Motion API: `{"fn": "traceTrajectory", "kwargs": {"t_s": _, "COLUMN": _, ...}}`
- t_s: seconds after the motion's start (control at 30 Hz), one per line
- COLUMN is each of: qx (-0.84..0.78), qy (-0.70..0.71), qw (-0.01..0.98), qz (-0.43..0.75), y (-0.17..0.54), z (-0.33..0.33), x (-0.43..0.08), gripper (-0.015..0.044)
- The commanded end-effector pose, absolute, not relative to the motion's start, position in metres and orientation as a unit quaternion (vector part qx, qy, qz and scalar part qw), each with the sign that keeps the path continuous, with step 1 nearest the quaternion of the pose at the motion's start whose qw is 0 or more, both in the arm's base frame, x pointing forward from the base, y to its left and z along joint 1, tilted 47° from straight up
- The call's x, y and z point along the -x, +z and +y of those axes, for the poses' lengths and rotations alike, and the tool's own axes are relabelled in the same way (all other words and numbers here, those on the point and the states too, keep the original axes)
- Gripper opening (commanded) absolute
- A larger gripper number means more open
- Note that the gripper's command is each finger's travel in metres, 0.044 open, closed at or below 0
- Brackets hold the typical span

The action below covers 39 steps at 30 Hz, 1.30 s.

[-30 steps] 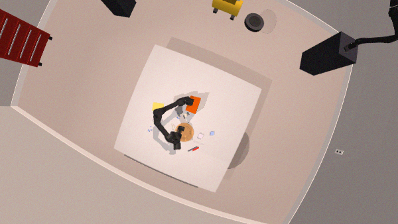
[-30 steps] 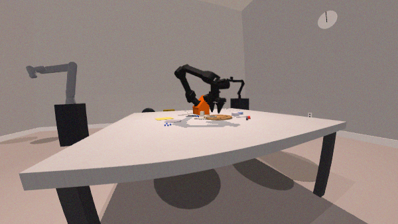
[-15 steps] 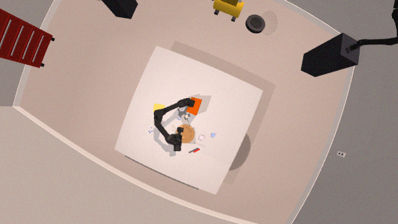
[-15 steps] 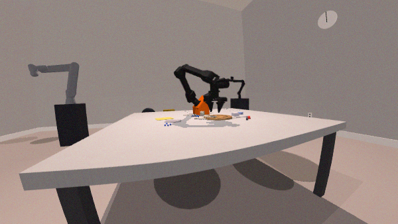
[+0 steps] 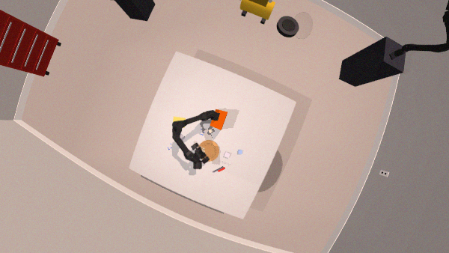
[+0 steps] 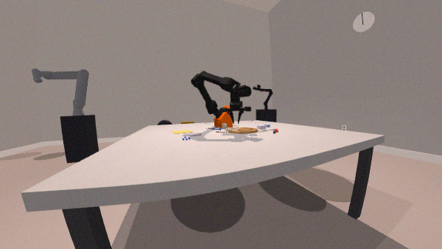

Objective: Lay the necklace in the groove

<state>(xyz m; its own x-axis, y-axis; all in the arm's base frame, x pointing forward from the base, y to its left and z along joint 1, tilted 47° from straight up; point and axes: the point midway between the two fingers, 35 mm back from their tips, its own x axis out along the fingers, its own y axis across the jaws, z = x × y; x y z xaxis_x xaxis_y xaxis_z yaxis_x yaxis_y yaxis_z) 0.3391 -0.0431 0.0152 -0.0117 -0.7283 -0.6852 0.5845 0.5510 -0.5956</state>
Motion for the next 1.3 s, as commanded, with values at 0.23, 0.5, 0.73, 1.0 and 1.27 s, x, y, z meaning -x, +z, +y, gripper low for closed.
{"fn": "traceTrajectory", "kwargs": {"t_s": 0.23, "qx": 0.452, "qy": -0.083, "qw": 0.529, "qz": 0.714, "y": 0.032, "z": -0.057, "x": -0.315, "gripper": 0.012}}
{"fn": "traceTrajectory", "kwargs": {"t_s": 0.5, "qx": 0.555, "qy": 0.072, "qw": 0.42, "qz": 0.715, "y": 0.038, "z": -0.061, "x": -0.309, "gripper": 0.012}}
{"fn": "traceTrajectory", "kwargs": {"t_s": 0.73, "qx": 0.603, "qy": 0.162, "qw": 0.346, "qz": 0.7, "y": 0.041, "z": -0.062, "x": -0.306, "gripper": 0.012}}
{"fn": "traceTrajectory", "kwargs": {"t_s": 1.0, "qx": 0.603, "qy": 0.162, "qw": 0.346, "qz": 0.7, "y": 0.041, "z": -0.062, "x": -0.306, "gripper": 0.012}}
{"fn": "traceTrajectory", "kwargs": {"t_s": 1.27, "qx": 0.603, "qy": 0.162, "qw": 0.346, "qz": 0.7, "y": 0.041, "z": -0.062, "x": -0.306, "gripper": 0.012}}
